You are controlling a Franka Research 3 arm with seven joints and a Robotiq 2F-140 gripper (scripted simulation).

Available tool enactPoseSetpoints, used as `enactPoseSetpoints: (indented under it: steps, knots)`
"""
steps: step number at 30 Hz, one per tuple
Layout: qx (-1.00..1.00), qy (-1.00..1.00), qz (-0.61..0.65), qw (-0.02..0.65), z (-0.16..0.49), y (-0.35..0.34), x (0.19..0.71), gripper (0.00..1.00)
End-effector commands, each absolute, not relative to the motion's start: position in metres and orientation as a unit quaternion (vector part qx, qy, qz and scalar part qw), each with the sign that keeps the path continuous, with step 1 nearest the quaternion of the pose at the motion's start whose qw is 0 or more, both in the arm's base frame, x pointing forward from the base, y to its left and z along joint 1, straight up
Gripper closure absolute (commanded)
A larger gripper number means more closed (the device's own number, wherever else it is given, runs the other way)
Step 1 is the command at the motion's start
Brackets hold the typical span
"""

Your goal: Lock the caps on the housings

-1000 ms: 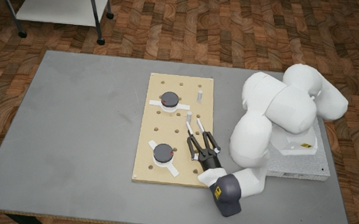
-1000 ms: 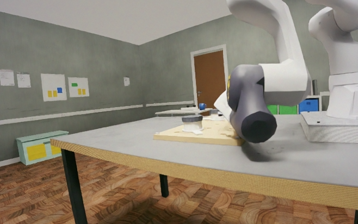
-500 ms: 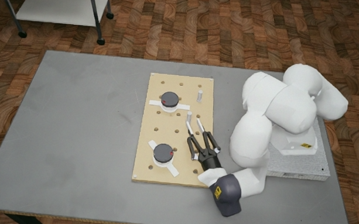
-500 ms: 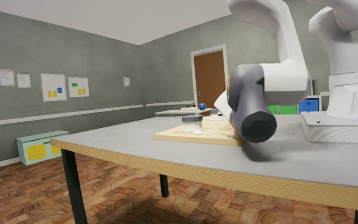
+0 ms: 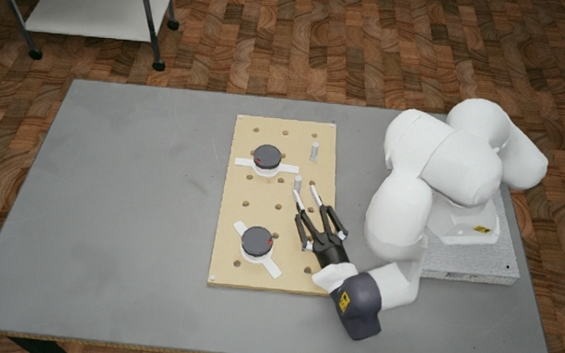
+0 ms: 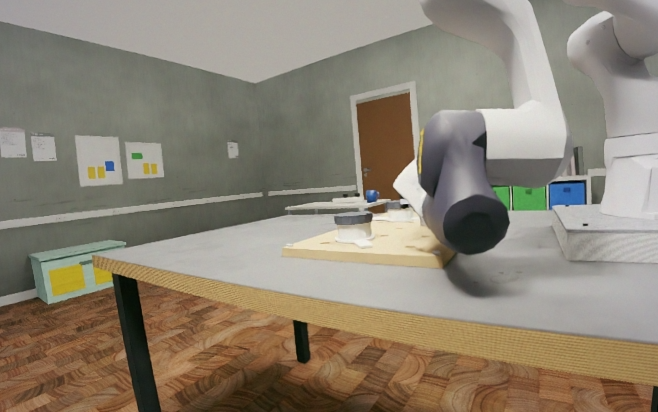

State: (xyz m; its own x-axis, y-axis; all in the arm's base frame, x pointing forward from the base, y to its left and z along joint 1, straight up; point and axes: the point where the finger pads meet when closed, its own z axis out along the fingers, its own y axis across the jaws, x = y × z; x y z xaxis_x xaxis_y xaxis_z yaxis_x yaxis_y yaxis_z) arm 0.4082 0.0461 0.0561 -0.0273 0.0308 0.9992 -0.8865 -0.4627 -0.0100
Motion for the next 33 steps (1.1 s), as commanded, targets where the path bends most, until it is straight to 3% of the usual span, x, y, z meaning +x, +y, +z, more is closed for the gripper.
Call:
enactPoseSetpoints:
  steps: [1,33]
  knots:
    - [0.592,-0.359,0.617,0.375,0.062,0.046,0.407,0.64]
    - [0.592,-0.359,0.617,0.375,0.102,0.046,0.407,0.64]
